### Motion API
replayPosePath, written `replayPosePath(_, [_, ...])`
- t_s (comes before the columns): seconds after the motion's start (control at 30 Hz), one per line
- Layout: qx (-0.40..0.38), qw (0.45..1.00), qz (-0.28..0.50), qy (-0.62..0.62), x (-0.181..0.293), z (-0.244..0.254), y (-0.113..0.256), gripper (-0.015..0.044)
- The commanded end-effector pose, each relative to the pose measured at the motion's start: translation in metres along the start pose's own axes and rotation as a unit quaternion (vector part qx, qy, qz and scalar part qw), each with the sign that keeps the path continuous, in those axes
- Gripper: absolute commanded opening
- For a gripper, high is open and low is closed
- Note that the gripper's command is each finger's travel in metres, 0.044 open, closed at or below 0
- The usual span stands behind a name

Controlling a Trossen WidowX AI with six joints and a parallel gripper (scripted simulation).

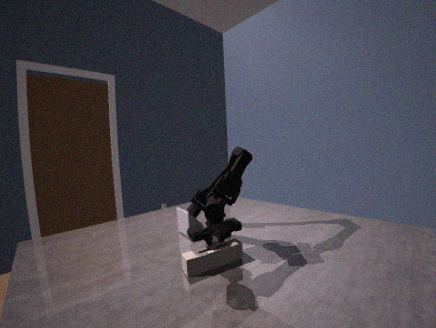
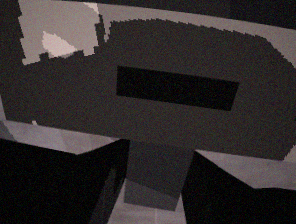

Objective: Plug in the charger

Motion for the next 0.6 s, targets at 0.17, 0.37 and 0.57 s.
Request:
replayPosePath(0.17, [-0.002,1.000,-0.012,0.010,-0.0046,0.0012,0.0028,0.0000])
replayPosePath(0.37, [-0.002,1.000,-0.012,0.010,-0.0049,0.0014,0.0036,0.0000])
replayPosePath(0.57, [-0.002,1.000,-0.012,0.010,-0.0053,0.0015,0.0042,0.0000])
Point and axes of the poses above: the point midway between the two fingers, 35 mm back from their tips, its own y axis back along the fingers, its own z axis across the jaws, x = y × z, the point moved 7 cm from there along y, back along the fingers, and after that the axes turned 5 degrees about -y, right-handed, at the moved point
